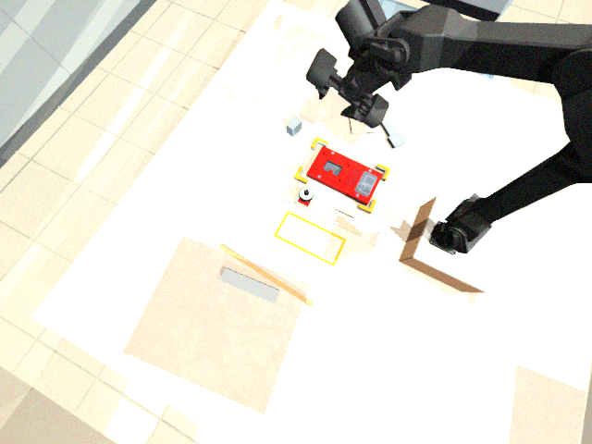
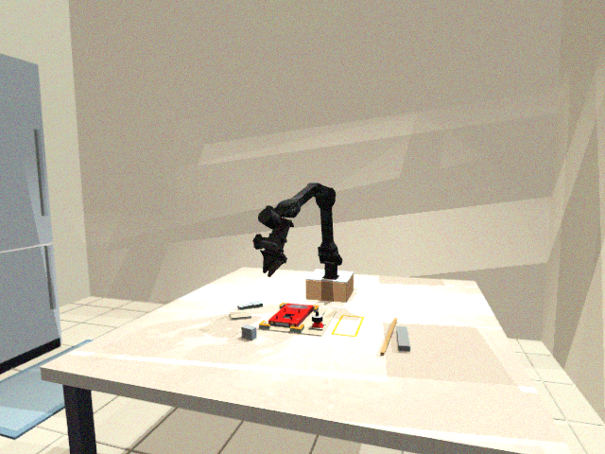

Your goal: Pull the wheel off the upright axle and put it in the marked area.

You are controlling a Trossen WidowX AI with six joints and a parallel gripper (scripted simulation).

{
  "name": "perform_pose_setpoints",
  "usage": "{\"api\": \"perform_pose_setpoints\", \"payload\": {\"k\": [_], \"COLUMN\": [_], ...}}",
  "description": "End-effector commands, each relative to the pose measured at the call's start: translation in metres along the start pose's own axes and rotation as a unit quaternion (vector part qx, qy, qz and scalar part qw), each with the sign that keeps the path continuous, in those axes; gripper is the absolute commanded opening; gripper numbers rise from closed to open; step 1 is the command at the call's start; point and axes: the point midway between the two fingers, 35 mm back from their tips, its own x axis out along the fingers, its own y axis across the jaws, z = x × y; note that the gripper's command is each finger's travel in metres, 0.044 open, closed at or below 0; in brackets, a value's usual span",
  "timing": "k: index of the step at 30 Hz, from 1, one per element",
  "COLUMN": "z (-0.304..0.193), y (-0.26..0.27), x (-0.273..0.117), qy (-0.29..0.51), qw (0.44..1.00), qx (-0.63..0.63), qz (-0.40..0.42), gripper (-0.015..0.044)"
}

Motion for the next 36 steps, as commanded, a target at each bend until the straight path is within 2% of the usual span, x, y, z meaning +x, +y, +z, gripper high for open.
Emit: {"api": "perform_pose_setpoints", "payload": {"k": [1, 8, 15, 26, 36], "z": [-0.041, -0.123, -0.193, -0.185, -0.198], "y": [0.003, -0.004, -0.023, -0.028, -0.057], "x": [0.012, 0.026, 0.028, 0.033, 0.094], "qy": [0.037, 0.087, 0.097, 0.096, 0.096], "qw": [0.998, 0.987, 0.969, 0.969, 0.969], "qx": [0.012, 0.028, 0.034, 0.034, 0.034], "qz": [-0.039, -0.132, -0.223, -0.225, -0.225], "gripper": [0.03, 0.03, 0.03, 0.03, 0.03]}}
